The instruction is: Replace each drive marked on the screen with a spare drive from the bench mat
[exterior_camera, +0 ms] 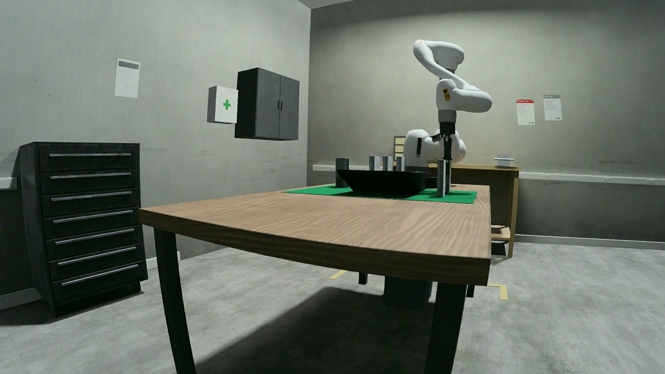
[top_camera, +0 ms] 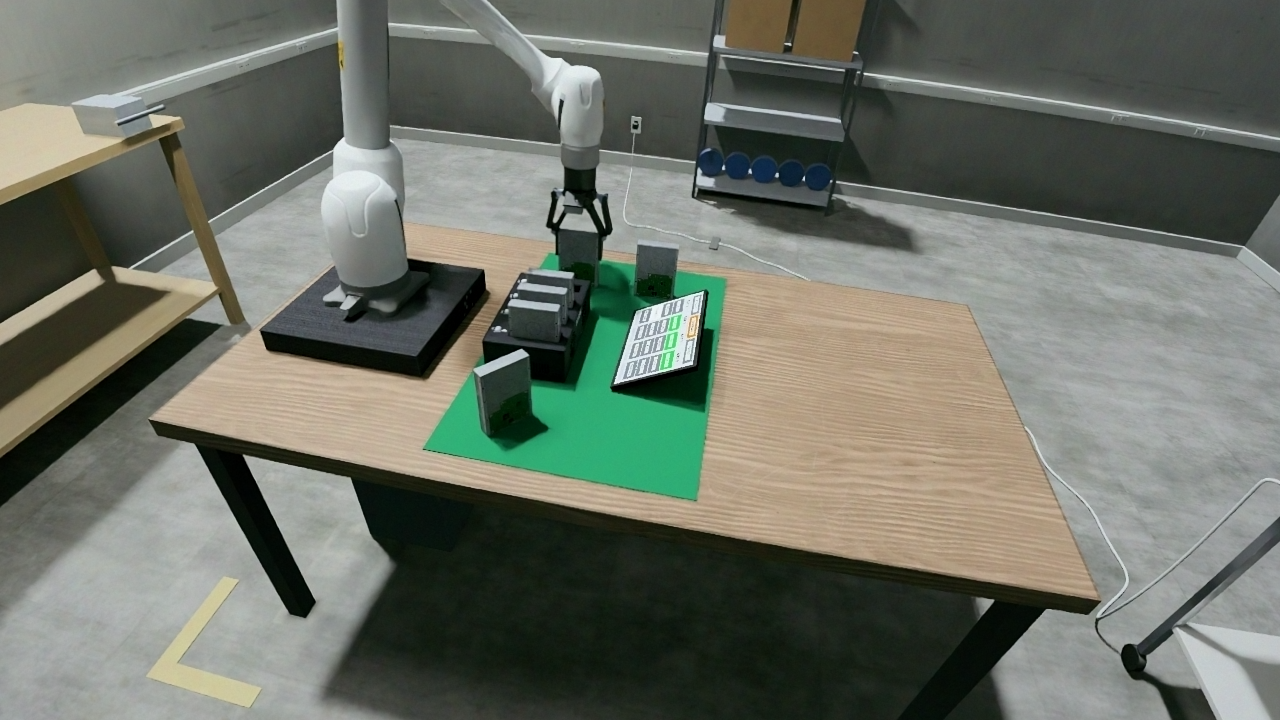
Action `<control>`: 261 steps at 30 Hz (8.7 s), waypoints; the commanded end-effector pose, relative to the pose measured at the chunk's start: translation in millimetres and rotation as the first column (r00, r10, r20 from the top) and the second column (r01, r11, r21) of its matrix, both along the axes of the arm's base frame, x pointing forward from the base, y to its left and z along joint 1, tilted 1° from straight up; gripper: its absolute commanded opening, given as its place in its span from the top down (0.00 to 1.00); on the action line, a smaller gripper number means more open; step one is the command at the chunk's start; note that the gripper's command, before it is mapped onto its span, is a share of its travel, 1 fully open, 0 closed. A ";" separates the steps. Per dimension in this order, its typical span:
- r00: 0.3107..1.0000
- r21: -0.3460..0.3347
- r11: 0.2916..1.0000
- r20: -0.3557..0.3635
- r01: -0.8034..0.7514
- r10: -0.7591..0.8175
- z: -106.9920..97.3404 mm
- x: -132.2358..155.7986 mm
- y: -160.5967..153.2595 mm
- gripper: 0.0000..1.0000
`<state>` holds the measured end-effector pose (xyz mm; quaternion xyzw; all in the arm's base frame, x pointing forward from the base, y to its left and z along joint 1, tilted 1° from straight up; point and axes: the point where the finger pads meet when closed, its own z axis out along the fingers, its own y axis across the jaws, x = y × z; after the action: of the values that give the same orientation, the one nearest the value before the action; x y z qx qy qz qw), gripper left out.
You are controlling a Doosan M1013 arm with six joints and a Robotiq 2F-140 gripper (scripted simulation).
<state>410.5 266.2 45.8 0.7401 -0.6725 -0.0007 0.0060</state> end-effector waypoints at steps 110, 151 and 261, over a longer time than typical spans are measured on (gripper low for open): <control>1.000 0.001 1.000 0.001 0.000 0.000 125.7 1.4 1.2 0.11; 1.000 0.001 1.000 0.001 -0.004 0.004 125.8 2.8 -0.8 0.90; 0.658 0.010 0.658 -0.002 -0.753 0.753 102.6 21.3 -538.9 0.11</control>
<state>431.5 -272.5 151.0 0.9521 -0.3059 -0.0035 0.0047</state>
